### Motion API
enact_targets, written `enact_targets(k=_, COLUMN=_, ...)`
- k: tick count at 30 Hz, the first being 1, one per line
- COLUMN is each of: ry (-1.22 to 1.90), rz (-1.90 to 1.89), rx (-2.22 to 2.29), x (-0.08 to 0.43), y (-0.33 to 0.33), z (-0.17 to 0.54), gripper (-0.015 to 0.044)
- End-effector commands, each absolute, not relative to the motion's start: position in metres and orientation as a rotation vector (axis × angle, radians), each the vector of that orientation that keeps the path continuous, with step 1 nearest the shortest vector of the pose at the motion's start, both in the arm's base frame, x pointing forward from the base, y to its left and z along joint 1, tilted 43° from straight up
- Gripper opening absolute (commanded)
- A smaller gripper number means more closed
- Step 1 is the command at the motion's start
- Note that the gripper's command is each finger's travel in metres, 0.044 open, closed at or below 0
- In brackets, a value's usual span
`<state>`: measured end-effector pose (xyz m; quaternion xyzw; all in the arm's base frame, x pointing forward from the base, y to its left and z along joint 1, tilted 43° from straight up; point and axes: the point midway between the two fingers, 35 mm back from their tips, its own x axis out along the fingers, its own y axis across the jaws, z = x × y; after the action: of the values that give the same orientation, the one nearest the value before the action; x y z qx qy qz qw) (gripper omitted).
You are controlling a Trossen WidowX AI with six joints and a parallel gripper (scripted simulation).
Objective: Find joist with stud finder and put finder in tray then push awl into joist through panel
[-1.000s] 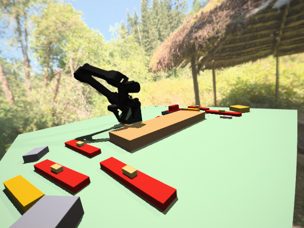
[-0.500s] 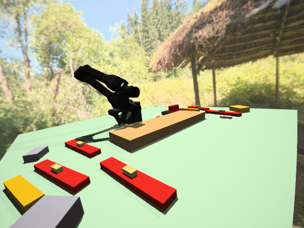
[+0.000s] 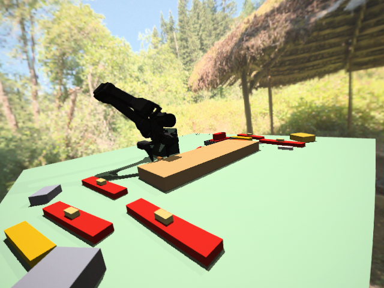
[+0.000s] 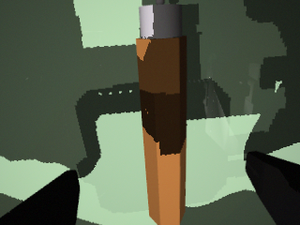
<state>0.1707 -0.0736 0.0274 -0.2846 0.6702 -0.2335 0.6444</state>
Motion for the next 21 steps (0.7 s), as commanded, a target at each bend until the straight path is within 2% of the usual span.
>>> enact_targets(k=1, ry=1.531, rz=-0.531, rx=-0.657, x=0.1689, y=-0.0747, z=0.0263, gripper=0.0282)
enact_targets(k=10, ry=1.531, rz=-0.531, rx=-0.657, x=0.1689, y=-0.0747, z=0.0263, gripper=0.0046)
enact_targets(k=17, ry=1.53, rz=-0.53, rx=-0.657, x=0.1691, y=-0.0741, z=0.0267, gripper=0.0)
enact_targets(k=21, ry=1.53, rz=-0.523, rx=-0.652, x=0.1716, y=-0.0659, z=0.033, gripper=0.0)
